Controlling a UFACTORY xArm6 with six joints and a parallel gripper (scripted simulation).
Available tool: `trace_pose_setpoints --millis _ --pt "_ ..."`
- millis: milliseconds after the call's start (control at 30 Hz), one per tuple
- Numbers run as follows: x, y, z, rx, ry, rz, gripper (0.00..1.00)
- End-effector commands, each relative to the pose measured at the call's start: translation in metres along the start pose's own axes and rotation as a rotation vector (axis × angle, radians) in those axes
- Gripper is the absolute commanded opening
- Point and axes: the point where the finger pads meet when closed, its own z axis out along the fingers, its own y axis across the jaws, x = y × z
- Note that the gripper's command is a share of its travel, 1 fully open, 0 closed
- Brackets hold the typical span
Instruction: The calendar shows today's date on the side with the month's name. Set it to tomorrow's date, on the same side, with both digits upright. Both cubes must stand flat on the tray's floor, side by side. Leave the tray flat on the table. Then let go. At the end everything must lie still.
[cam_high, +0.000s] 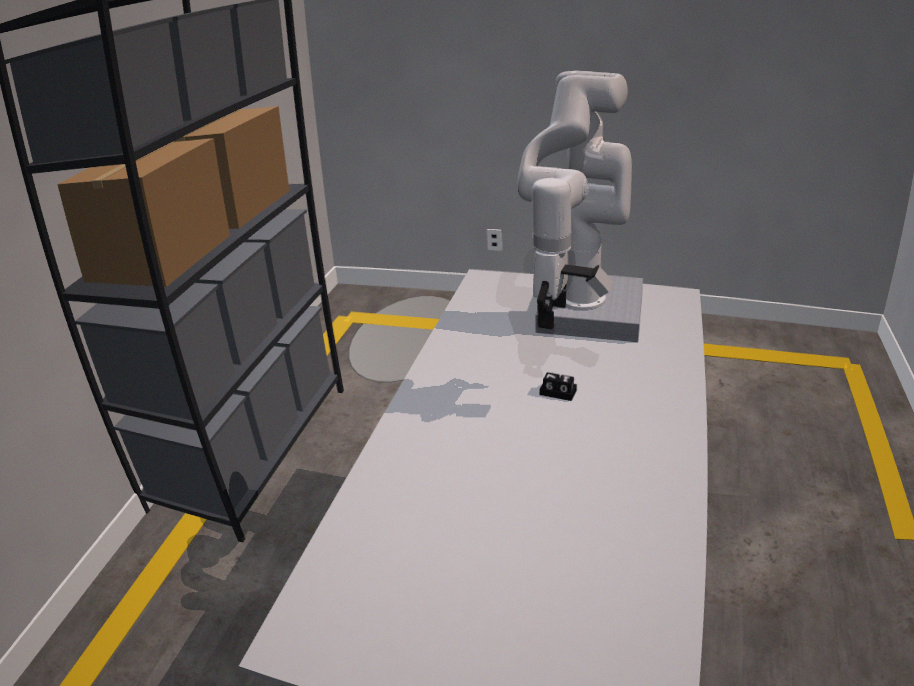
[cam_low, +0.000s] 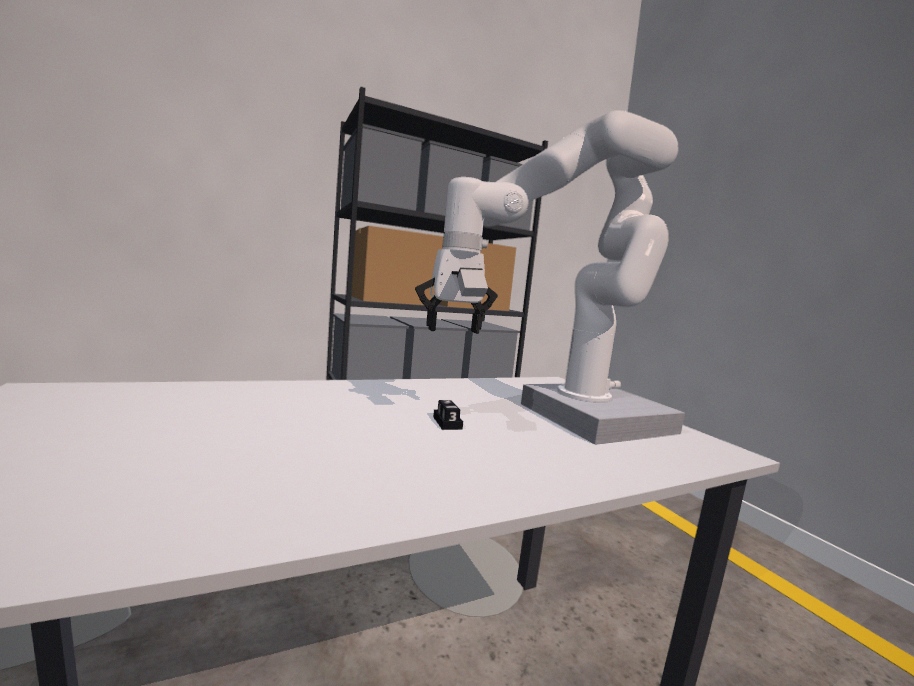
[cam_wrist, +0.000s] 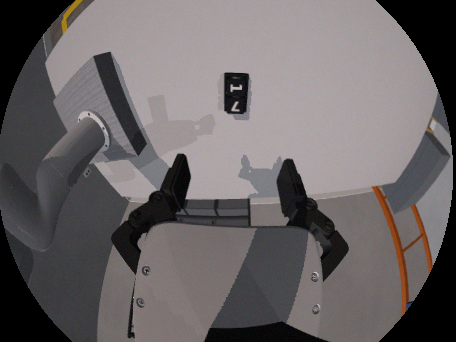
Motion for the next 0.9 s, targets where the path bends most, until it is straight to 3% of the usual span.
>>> trace_pose_setpoints --millis 0,867 --pt "0.0001 0.0010 -0.0021 -0.003 0.000 0.000 1.00" --pt "0.0001 0.0010 -0.0021 -0.003 0.000 0.000 1.00"
